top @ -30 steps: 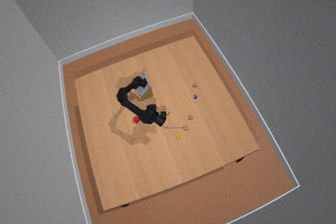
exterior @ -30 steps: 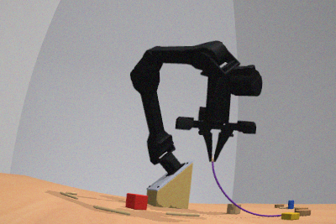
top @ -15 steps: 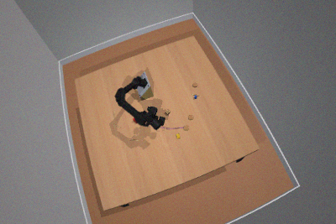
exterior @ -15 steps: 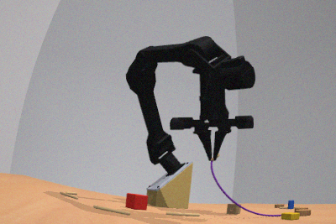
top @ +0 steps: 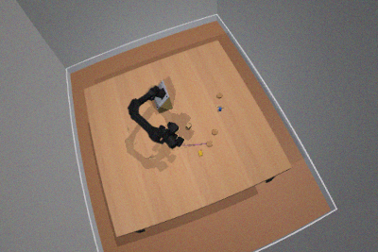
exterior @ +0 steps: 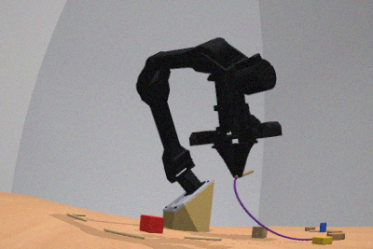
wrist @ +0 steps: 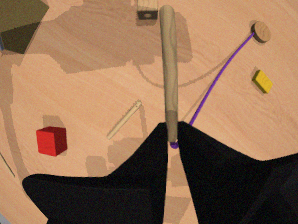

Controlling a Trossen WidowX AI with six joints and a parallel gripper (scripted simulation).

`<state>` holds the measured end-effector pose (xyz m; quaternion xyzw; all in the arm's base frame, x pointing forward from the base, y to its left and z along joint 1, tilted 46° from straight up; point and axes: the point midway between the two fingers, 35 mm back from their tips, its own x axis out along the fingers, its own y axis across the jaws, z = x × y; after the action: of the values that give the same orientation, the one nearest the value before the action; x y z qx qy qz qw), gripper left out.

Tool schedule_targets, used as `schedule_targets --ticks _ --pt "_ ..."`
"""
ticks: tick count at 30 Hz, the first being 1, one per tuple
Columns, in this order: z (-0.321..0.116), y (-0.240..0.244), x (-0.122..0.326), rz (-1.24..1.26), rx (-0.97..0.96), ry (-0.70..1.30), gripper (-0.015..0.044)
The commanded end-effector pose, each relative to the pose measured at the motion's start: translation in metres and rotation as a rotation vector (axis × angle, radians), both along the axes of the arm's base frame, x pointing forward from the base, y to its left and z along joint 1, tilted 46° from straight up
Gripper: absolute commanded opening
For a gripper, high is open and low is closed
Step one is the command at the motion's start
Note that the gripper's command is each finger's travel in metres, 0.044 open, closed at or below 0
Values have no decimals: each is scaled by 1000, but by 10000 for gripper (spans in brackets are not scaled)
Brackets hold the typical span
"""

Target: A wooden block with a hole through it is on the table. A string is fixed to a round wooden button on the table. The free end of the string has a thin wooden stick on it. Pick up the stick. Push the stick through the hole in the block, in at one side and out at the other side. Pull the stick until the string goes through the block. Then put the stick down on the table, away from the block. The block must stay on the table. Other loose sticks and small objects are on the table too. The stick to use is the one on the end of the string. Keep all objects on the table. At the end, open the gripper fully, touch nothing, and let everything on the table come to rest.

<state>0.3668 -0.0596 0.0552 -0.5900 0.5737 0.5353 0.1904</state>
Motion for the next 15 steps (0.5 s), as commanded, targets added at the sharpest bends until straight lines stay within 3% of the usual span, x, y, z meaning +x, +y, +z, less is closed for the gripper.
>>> schedule_targets --ticks 1,15 --pt "4 -2 4 -54 -2 -58 0" --pt "0 -3 3 -39 -13 -43 0"
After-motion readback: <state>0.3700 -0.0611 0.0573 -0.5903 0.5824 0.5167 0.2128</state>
